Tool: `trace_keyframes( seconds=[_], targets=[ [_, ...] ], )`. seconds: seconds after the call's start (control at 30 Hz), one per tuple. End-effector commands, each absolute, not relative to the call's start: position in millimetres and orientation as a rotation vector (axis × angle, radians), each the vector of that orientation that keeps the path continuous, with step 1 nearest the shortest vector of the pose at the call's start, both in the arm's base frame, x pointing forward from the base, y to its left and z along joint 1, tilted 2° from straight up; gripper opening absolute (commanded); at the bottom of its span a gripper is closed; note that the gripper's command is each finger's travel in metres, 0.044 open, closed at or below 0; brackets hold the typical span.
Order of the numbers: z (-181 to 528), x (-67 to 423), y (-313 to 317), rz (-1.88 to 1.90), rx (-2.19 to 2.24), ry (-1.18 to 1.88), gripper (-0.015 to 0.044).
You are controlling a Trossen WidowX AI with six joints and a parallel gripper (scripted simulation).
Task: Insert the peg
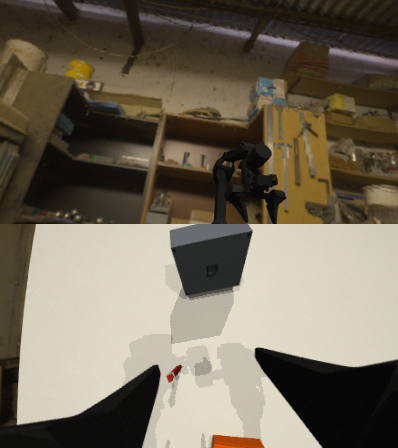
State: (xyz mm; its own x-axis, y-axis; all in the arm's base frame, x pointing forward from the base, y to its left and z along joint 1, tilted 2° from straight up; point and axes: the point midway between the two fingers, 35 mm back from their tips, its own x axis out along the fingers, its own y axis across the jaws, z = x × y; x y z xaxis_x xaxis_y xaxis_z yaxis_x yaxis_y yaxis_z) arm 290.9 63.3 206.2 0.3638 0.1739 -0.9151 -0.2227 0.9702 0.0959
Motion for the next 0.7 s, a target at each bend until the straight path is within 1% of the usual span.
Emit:
trace_keyframes(
  seconds=[0.0, 0.67],
  targets=[
    [189, 286, 74, 0.271, -0.072, 1.234, 0.044],
    [131, 253, 129, 0.374, -0.26, 1.453, 0.044]
  ],
)
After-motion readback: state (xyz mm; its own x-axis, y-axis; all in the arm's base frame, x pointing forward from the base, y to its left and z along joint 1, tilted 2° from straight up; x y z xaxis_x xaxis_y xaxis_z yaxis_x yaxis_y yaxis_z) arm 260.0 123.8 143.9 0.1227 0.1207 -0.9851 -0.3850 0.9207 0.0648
